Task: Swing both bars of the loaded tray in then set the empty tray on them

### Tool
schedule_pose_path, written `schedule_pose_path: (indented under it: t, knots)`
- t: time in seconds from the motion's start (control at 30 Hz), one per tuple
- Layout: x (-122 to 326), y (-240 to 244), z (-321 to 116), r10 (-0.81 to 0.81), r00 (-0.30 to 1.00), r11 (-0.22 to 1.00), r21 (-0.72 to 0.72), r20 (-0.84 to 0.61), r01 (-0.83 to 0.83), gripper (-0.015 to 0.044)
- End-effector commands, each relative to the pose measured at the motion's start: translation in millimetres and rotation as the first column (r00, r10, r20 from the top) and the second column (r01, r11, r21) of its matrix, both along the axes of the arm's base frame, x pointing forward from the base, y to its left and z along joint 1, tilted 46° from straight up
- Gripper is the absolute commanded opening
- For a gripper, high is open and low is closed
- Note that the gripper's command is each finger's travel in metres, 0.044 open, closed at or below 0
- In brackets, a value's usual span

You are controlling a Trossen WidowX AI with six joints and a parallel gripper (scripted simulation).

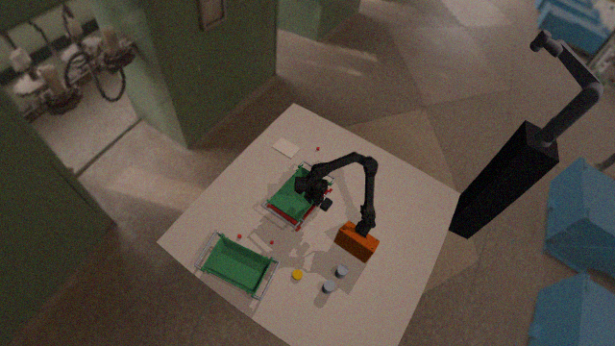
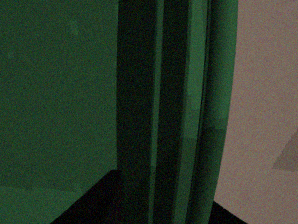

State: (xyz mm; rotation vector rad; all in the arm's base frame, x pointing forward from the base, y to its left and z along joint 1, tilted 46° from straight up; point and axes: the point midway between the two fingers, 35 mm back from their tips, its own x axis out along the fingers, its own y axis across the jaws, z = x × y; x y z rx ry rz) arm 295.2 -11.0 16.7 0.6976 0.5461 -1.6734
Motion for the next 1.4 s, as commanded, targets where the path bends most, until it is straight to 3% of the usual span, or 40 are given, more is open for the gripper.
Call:
schedule_pose_path:
  t: [0.0, 0.73, 1.37]
  knots:
    - [-3.5, -6.8, -1.8, -0.02, 1.0, 1.0, 0.0, -0.005, 0.02, 0.0]
    - [-6.2, -12.6, -5.7, -0.02, 1.0, 1.0, 0.0, -0.005, 0.02, 0.0]
    - [-6.2, -12.6, -5.7, -0.02, 1.0, 1.0, 0.0, -0.005, 0.02, 0.0279]
